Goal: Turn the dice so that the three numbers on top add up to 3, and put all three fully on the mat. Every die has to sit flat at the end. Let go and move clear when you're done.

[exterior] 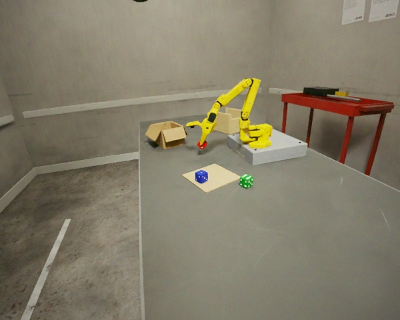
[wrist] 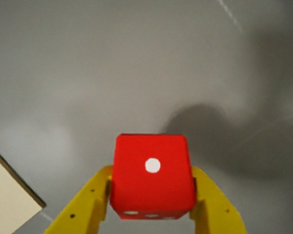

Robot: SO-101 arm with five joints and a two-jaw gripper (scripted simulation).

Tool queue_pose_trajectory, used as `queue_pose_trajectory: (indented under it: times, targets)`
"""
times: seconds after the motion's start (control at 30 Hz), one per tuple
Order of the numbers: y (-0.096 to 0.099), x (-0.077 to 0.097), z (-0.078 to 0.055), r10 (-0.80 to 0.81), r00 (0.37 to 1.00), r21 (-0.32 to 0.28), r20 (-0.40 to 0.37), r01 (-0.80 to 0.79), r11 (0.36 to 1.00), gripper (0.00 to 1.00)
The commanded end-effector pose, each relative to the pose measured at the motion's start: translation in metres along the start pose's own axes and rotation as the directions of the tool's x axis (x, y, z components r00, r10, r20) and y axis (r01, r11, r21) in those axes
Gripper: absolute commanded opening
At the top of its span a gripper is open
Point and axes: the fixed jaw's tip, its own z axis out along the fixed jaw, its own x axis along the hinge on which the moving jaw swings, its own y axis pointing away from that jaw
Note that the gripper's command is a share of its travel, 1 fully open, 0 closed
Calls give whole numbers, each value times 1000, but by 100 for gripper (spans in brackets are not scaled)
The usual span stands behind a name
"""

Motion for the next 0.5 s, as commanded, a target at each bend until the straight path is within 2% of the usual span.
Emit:
queue_pose_trajectory:
  times: [0.0,0.17,0.23,0.47]
  targets:
    - [-2,-3,3,-2,998,0,57,2,1000,0]
    - [-2,-11,9,-4,985,-3,170,5,1000,0]
    - [-2,-11,9,-4,985,-3,170,5,1000,0]
    - [-3,-20,10,-6,949,-6,314,9,1000,0]
